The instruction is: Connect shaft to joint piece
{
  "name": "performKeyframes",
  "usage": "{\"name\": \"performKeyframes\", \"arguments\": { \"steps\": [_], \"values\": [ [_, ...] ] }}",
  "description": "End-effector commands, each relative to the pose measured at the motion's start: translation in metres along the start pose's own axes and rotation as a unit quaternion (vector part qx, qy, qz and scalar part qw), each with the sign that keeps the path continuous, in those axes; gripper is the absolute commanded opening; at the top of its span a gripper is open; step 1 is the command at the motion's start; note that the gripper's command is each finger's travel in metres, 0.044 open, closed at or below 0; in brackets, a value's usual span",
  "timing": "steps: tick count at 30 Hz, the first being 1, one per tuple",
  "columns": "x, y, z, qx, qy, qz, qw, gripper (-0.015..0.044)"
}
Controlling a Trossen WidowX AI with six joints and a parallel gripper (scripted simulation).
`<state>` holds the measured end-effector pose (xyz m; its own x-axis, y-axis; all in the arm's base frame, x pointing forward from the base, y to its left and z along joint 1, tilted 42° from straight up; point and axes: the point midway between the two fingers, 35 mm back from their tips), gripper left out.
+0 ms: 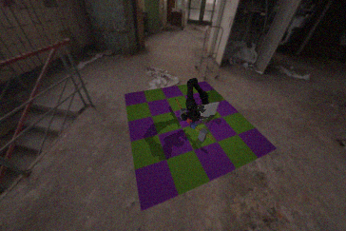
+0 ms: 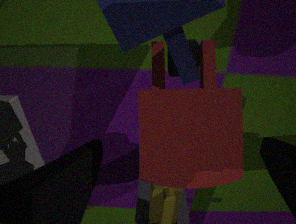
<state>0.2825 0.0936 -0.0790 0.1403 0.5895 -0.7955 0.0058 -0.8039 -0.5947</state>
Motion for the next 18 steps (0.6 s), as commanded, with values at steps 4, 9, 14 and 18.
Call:
{"name": "performKeyframes", "arguments": {
  "steps": [4, 9, 14, 18],
  "values": [
    [0.002, 0.012, 0.000, 0.003, 0.001, 0.000, 1.000, 0.0440],
    [0.002, 0.020, 0.000, 0.003, 0.001, 0.000, 1.000, 0.0440],
    [0.002, 0.027, 0.000, 0.003, 0.001, 0.001, 1.000, 0.0440],
    [0.002, 0.027, 0.000, 0.003, 0.001, 0.001, 1.000, 0.0361]
  ]
}}
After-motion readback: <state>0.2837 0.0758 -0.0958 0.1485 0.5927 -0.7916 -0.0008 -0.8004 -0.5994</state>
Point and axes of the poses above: the point midway between the two fingers, 35 mm back from their tips, its own y axis out along the fingers, its own z axis across the jaws, x = y × z, and after that the axes turned 9 degrees about y, right-handed
